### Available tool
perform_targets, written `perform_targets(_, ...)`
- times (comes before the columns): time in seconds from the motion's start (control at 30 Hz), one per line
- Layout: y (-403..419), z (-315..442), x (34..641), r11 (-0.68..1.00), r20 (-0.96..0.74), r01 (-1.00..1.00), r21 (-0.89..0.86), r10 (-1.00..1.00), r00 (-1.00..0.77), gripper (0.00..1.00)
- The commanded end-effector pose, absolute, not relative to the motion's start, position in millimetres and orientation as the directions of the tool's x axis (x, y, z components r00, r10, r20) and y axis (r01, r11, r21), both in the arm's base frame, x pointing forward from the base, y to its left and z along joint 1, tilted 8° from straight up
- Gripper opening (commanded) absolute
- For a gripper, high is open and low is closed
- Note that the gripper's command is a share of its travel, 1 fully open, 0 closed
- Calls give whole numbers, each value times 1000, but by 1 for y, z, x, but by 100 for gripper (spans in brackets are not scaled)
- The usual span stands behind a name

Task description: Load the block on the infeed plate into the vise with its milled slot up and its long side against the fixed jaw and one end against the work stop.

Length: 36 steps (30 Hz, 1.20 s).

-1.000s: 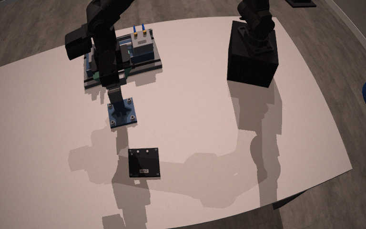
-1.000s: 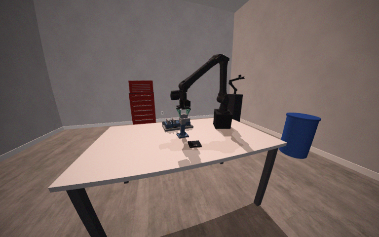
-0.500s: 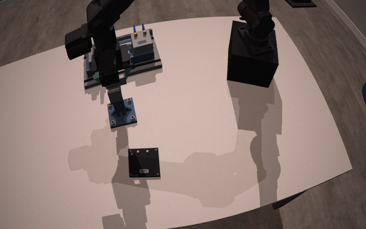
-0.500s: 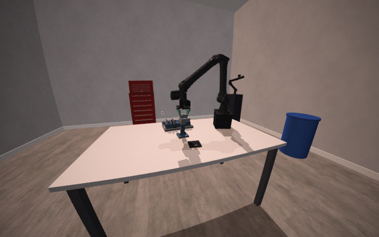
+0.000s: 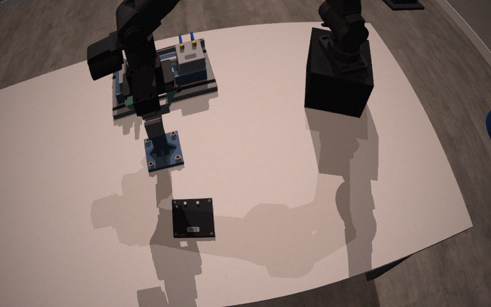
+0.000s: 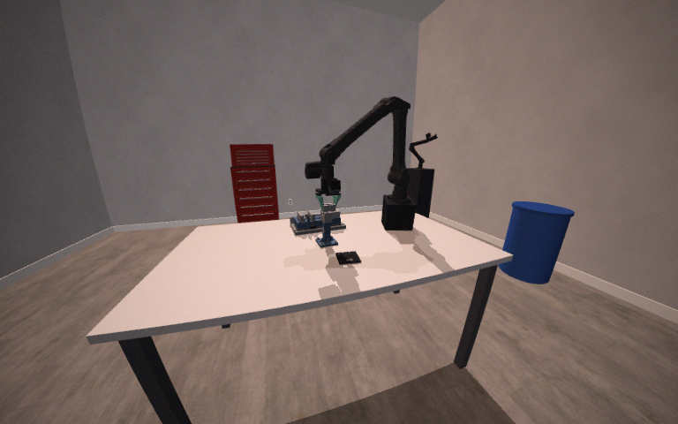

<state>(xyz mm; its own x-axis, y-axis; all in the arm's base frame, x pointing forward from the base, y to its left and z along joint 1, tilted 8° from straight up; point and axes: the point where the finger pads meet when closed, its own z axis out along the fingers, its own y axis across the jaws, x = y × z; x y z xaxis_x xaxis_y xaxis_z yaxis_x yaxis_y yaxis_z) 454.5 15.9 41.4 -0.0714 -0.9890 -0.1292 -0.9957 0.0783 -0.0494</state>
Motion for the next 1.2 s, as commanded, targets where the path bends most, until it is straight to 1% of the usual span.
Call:
perform_targets(0.0,8,61,464,87,-135,-991,-106,-988,-73,0)
perform_targets(0.6,8,63,465,87,-135,-991,-105,-988,-73,0)
perform_targets(1.17,6,88,475,85,-136,-988,-127,-988,-68,0)
